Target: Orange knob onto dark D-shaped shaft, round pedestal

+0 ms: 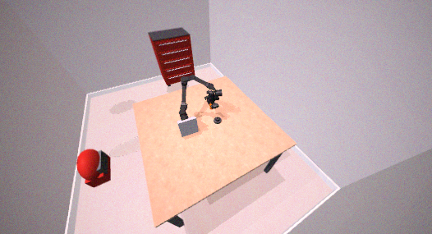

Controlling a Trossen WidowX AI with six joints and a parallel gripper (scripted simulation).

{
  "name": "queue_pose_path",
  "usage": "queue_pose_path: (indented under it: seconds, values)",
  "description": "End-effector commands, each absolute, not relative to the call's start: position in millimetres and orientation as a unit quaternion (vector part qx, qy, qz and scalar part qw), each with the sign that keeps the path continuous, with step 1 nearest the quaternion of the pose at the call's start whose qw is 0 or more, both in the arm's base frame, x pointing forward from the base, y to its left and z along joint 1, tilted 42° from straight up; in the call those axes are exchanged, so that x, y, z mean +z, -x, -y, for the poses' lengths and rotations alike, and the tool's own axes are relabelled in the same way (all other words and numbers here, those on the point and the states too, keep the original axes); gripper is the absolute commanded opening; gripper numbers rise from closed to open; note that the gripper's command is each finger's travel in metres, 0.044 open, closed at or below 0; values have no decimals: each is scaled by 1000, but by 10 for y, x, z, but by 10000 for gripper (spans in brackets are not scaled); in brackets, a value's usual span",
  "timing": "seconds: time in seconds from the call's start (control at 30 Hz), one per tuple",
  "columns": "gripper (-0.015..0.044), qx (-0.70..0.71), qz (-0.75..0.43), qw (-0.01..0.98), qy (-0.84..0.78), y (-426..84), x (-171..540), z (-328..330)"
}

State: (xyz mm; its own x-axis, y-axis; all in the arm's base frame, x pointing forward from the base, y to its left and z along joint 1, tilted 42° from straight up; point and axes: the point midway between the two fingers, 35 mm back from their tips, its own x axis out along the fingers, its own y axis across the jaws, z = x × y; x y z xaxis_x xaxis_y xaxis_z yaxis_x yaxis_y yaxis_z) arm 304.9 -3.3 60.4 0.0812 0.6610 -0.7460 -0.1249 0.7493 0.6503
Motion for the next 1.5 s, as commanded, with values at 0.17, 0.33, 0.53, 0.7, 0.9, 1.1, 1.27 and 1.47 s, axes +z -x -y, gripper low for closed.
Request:
queue_pose_path:
  seconds: [0.17, 0.33, 0.53, 0.7, 0.9, 1.1, 1.27, 1.47]
  values:
    - [0, 278, -615, 707, -213, -3161, 385, 198]
    - [0, 278, -615, 707, -212, -3202, 251, 275]
    - [0, 278, -615, 707, -212, -3241, 84, 366]
    - [0, 279, -614, 707, -212, -3266, -60, 441]
    - [0, 279, -614, 707, -212, -3285, -231, 526]
    - [0, 279, -614, 707, -212, -3294, -299, 493]
    - [0, 279, -614, 707, -213, -3308, -426, 379]
    - [0, 282, -613, 708, -209, -3307, -420, 379]
